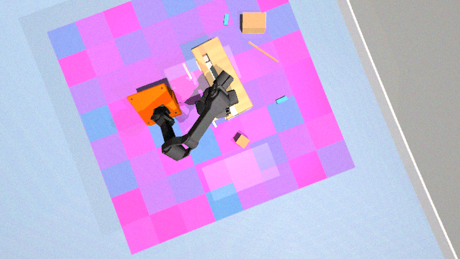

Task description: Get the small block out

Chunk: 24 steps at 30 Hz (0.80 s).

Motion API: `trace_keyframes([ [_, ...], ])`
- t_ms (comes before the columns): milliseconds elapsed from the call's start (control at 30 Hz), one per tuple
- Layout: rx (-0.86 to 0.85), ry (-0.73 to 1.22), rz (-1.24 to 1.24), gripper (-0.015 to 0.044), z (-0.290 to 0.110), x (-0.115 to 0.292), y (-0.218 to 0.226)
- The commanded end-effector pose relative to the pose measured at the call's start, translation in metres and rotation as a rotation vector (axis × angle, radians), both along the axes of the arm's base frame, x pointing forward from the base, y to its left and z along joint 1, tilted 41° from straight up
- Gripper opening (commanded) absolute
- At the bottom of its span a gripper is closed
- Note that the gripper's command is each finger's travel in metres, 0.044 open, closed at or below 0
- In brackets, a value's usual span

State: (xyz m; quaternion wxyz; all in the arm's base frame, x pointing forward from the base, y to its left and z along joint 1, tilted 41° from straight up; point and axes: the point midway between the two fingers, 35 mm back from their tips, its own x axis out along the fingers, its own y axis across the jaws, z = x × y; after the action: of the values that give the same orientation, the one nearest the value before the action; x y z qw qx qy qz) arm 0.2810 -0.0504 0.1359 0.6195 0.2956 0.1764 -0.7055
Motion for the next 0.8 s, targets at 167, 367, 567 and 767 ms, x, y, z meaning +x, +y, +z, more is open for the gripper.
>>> trace_keyframes([
  [167, 0.186, -0.868, -0.504, 0.0285, 0.021, -0.027, -0.005],
  [367, 0.313, -1.215, -0.746, 0.0285, 0.028, -0.037, -0.007],
  [567, 0.313, -1.215, -0.746, 0.0285, 0.028, -0.037, -0.007],
  [767, 0.316, -1.21, -0.754, 0.0285, -0.009, -0.037, -0.037],
])
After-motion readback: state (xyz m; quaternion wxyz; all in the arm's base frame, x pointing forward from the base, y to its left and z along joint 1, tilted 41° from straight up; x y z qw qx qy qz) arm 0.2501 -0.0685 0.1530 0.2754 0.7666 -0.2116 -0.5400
